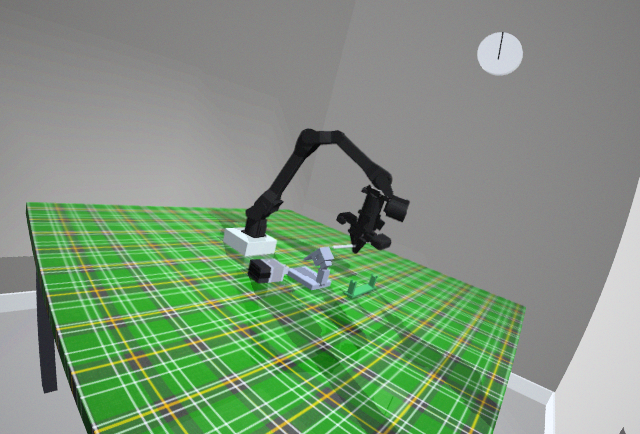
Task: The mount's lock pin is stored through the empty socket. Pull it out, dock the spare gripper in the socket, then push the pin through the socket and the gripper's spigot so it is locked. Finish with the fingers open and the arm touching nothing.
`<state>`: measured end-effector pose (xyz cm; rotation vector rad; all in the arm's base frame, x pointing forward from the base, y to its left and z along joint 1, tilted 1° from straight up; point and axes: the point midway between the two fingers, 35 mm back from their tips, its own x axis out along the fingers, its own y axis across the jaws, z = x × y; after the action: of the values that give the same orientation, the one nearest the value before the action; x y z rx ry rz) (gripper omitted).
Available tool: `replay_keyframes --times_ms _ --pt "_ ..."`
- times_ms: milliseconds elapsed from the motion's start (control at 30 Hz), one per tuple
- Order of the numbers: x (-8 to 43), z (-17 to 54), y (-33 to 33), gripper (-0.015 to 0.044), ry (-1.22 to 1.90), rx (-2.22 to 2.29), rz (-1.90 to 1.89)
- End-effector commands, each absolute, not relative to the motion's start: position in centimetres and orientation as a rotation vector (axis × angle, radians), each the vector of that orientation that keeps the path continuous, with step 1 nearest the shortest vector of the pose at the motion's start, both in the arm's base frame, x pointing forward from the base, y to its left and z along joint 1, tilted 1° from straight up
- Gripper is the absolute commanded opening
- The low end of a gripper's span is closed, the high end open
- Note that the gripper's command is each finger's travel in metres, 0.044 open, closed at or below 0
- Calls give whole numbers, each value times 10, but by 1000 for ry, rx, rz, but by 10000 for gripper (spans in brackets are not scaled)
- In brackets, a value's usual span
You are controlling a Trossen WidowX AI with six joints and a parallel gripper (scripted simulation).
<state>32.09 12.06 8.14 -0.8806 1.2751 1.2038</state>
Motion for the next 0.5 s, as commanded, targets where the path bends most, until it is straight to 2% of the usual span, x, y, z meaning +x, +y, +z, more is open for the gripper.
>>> replay_keyframes --times_ms 0,467 --pt "332 87 124 0 1258 -890 1203" --pt "369 95 134 0 1249 -906 1216"
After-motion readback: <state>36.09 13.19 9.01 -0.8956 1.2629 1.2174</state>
